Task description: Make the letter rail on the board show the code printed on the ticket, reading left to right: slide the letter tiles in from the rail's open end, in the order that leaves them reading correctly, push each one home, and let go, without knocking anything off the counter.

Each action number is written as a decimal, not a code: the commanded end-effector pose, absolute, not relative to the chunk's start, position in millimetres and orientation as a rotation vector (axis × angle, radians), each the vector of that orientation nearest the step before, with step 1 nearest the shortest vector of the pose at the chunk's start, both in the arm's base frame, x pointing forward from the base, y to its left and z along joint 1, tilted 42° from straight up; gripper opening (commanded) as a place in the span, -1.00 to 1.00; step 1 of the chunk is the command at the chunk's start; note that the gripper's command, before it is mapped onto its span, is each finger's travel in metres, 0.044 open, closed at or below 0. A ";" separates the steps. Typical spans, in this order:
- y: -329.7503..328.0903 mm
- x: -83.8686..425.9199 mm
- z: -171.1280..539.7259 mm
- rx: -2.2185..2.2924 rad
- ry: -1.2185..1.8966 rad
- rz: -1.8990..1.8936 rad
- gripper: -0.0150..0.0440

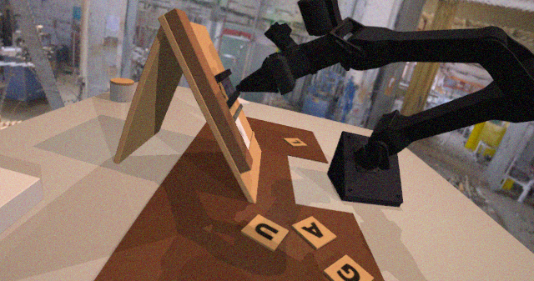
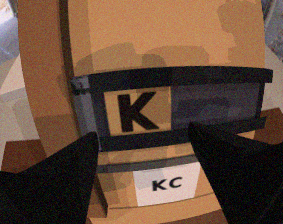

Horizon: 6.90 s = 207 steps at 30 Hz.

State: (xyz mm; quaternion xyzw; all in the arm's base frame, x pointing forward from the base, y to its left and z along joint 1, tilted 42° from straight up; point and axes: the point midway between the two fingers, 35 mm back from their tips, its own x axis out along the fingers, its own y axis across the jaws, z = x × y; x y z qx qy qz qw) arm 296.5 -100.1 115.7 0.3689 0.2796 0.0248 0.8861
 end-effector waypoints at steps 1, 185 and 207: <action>-101.5 294.1 117.5 0.764 0.579 0.053 0.51; -123.3 334.4 99.6 0.734 1.234 0.329 -0.49; -129.6 316.1 109.2 0.734 1.236 0.328 -0.49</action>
